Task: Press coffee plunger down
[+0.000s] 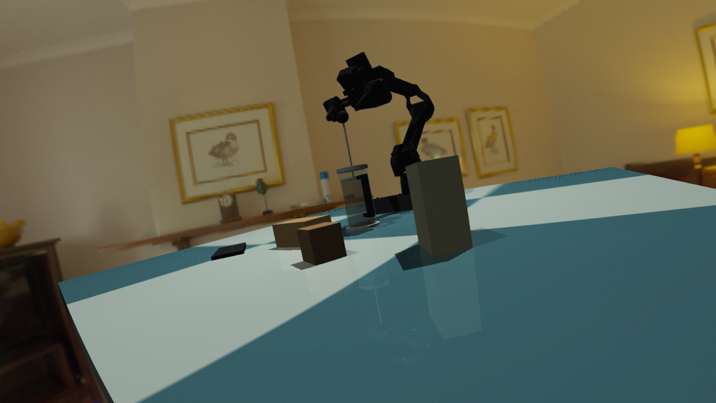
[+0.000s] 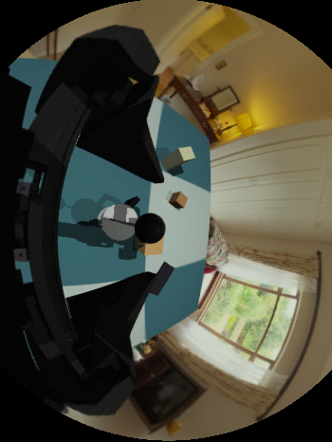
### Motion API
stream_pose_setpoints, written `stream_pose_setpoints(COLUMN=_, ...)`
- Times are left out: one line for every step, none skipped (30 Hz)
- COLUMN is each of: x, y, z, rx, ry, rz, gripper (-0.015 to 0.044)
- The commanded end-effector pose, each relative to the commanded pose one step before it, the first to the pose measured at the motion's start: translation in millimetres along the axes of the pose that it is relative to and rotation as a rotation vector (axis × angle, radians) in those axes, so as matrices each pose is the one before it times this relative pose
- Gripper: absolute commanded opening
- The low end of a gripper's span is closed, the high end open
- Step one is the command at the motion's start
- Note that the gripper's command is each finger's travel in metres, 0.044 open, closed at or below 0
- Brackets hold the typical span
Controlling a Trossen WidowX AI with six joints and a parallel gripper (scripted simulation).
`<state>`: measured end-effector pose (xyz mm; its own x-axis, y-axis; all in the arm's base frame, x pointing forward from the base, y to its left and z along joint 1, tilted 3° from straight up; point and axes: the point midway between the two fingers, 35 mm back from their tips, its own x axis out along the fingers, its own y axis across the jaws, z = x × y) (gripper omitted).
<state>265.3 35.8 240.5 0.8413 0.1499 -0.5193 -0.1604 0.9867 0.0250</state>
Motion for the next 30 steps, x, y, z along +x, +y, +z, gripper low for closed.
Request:
stream_pose_setpoints(x=7.61, y=-0.50, z=-2.49, rx=0.0033, ry=0.00612, rz=-0.00361, gripper=0.0440)
stream_pose_setpoints(x=0.25, y=0.00, z=-0.02, rx=0.0000, ry=-0.00002, rz=0.00000, gripper=0.0440)
stream_pose_setpoints(x=0.00, y=0.00, z=0.00, rx=0.0000, ry=0.00000, rz=0.00000, gripper=0.0414)
stream_pose_setpoints(x=0.00, y=0.00, z=0.00, rx=0.0000, ry=0.00000, rz=0.00000, gripper=0.0388)
stream_pose_setpoints(x=0.00, y=0.00, z=0.00, rx=0.0000, ry=0.00000, rz=0.00000, gripper=0.0361)
stream_pose_setpoints(x=0.00, y=0.00, z=0.00, rx=0.0000, ry=0.00000, rz=0.00000, gripper=0.0335)
stream_pose_setpoints(x=0.00, y=0.00, z=0.00, rx=0.0000, ry=0.00000, rz=0.00000, gripper=0.0309)
stream_pose_setpoints(x=0.00, y=0.00, z=0.00, rx=0.0000, ry=0.00000, rz=0.00000, gripper=0.0282)
stream_pose_setpoints(x=0.00, y=0.00, z=0.00, rx=0.0000, ry=0.00000, rz=0.00000, gripper=0.0256)
stream_pose_setpoints(x=0.00, y=0.00, z=0.00, rx=0.0000, ry=0.00000, rz=0.00000, gripper=0.0230)
stream_pose_setpoints(x=0.00, y=0.00, z=0.00, rx=0.0000, ry=0.00000, rz=0.00000, gripper=0.0204)
stream_pose_setpoints(x=0.00, y=0.00, z=0.00, rx=0.0000, ry=0.00000, rz=0.00000, gripper=0.0177)
stream_pose_setpoints(x=0.00, y=0.00, z=0.00, rx=0.0000, ry=0.00000, rz=0.00000, gripper=0.0151)
stream_pose_setpoints(x=0.00, y=0.00, z=0.00, rx=0.0000, ry=0.00000, rz=0.00000, gripper=0.0126)
stream_pose_setpoints(x=0.00, y=0.00, z=0.00, rx=0.0000, ry=0.00000, rz=0.00000, gripper=0.0126)
stream_pose_setpoints(x=0.00, y=0.00, z=0.00, rx=0.0000, ry=0.00000, rz=0.00000, gripper=0.0126)
stream_pose_setpoints(x=0.00, y=0.00, z=0.00, rx=0.0000, ry=0.00000, rz=0.00000, gripper=0.0126)
stream_pose_setpoints(x=0.00, y=0.00, z=0.00, rx=0.0000, ry=0.00000, rz=0.00000, gripper=0.0126)
stream_pose_setpoints(x=0.00, y=0.00, z=0.00, rx=0.0000, ry=0.00000, rz=0.00000, gripper=0.0126)
stream_pose_setpoints(x=0.00, y=0.00, z=0.00, rx=0.0000, ry=0.00000, rz=0.00000, gripper=0.0126)
stream_pose_setpoints(x=0.00, y=0.00, z=0.00, rx=0.0000, ry=0.00000, rz=0.00000, gripper=0.0126)
stream_pose_setpoints(x=0.00, y=0.00, z=0.00, rx=0.0000, ry=0.00000, rz=0.00000, gripper=0.0126)
stream_pose_setpoints(x=0.00, y=0.00, z=0.00, rx=0.0000, ry=0.00000, rz=0.00000, gripper=0.0126)
stream_pose_setpoints(x=0.00, y=0.00, z=0.00, rx=0.0000, ry=0.00000, rz=0.00000, gripper=0.0126)
stream_pose_setpoints(x=0.17, y=0.00, z=-0.20, rx=0.0000, ry=0.00000, rz=0.00000, gripper=0.0126)
stream_pose_setpoints(x=0.34, y=0.00, z=-0.41, rx=0.0000, ry=-0.00001, rz=0.00000, gripper=0.0126)
stream_pose_setpoints(x=0.50, y=-0.01, z=-0.61, rx=0.0000, ry=-0.00001, rz=0.00000, gripper=0.0126)
stream_pose_setpoints(x=0.66, y=-0.01, z=-0.81, rx=0.0000, ry=-0.00002, rz=0.00000, gripper=0.0126)
stream_pose_setpoints(x=0.83, y=-0.01, z=-1.01, rx=0.0000, ry=-0.00002, rz=0.00000, gripper=0.0126)
stream_pose_setpoints(x=0.96, y=-0.01, z=-1.18, rx=0.0000, ry=-0.00002, rz=0.00000, gripper=0.0126)
